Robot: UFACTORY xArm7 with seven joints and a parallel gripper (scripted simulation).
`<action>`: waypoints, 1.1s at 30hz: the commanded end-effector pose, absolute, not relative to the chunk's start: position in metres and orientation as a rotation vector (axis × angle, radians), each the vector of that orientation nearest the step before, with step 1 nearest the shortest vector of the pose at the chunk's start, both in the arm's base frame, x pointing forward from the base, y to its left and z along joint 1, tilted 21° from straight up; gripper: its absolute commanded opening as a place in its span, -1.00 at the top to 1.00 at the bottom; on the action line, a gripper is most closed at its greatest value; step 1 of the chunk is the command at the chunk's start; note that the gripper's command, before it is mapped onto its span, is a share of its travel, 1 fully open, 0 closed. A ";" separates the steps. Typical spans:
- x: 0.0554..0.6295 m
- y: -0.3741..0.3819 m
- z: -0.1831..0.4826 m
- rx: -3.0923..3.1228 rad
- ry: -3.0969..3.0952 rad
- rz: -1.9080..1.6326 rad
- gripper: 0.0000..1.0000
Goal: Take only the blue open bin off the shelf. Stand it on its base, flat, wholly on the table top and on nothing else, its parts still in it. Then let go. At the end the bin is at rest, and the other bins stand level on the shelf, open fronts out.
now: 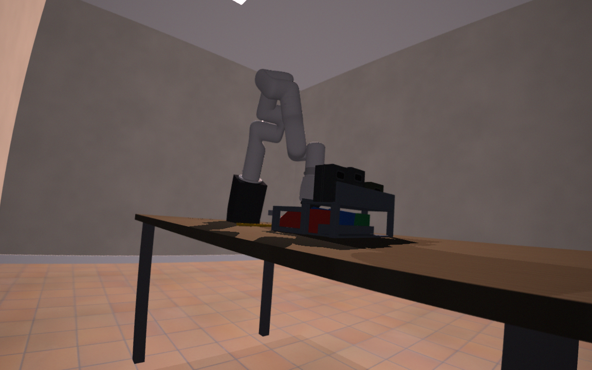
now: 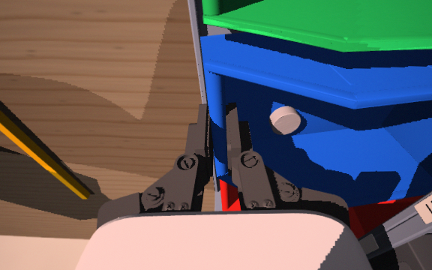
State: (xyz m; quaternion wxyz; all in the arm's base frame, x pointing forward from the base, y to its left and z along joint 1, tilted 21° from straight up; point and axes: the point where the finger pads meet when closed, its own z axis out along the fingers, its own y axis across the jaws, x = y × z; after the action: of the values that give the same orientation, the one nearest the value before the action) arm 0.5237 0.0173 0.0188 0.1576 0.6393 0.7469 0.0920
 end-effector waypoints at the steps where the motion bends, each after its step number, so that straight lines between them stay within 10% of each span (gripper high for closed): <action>1: 0.525 0.018 0.020 1.827 2.135 0.266 1.00; 33: 0.497 0.012 0.009 1.827 2.135 0.266 1.00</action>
State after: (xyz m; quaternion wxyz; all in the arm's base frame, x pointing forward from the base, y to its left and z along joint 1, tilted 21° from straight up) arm 0.4963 0.0119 0.0067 0.1546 0.6398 0.7474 0.0903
